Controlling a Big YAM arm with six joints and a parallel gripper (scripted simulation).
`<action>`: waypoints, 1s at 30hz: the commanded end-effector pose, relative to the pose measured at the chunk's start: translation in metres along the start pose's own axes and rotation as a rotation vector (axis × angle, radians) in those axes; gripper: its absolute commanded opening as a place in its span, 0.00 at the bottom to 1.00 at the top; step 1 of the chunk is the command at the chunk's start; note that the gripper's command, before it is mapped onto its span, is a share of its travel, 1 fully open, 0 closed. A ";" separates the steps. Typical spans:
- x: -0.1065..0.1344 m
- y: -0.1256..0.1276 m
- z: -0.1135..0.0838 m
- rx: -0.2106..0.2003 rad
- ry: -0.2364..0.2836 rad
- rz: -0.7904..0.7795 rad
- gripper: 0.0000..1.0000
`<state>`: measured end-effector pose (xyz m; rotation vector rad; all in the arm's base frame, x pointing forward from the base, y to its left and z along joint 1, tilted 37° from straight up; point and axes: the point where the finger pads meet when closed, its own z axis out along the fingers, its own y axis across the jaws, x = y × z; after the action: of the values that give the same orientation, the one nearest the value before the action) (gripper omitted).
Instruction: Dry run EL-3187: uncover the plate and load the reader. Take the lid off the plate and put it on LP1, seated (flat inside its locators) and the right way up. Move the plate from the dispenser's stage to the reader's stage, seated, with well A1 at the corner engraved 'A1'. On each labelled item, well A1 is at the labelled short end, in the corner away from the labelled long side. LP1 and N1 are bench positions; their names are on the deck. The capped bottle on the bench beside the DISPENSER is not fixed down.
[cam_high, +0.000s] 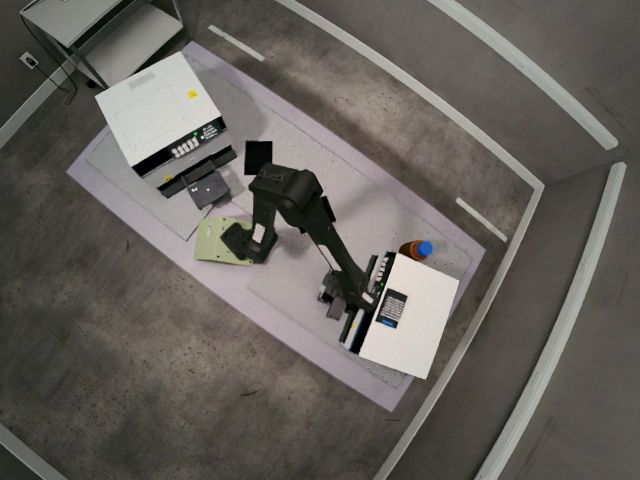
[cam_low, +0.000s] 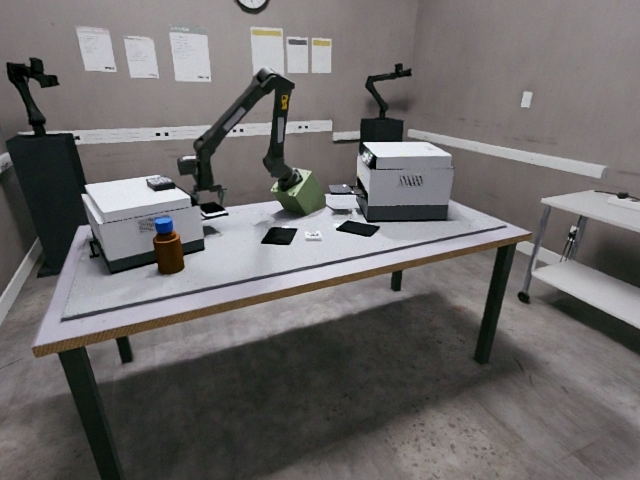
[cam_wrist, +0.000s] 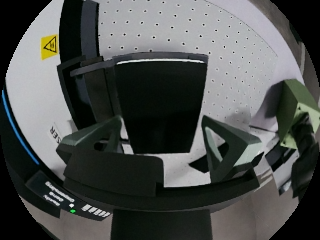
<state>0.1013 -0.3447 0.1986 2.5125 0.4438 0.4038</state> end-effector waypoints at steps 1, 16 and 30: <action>0.002 0.009 -0.003 -0.019 -0.002 0.000 1.00; 0.000 0.004 0.008 -0.005 -0.001 0.007 1.00; 0.001 0.010 -0.004 -0.039 -0.007 -0.001 0.85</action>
<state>0.1037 -0.3472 0.1936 2.5135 0.4448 0.4039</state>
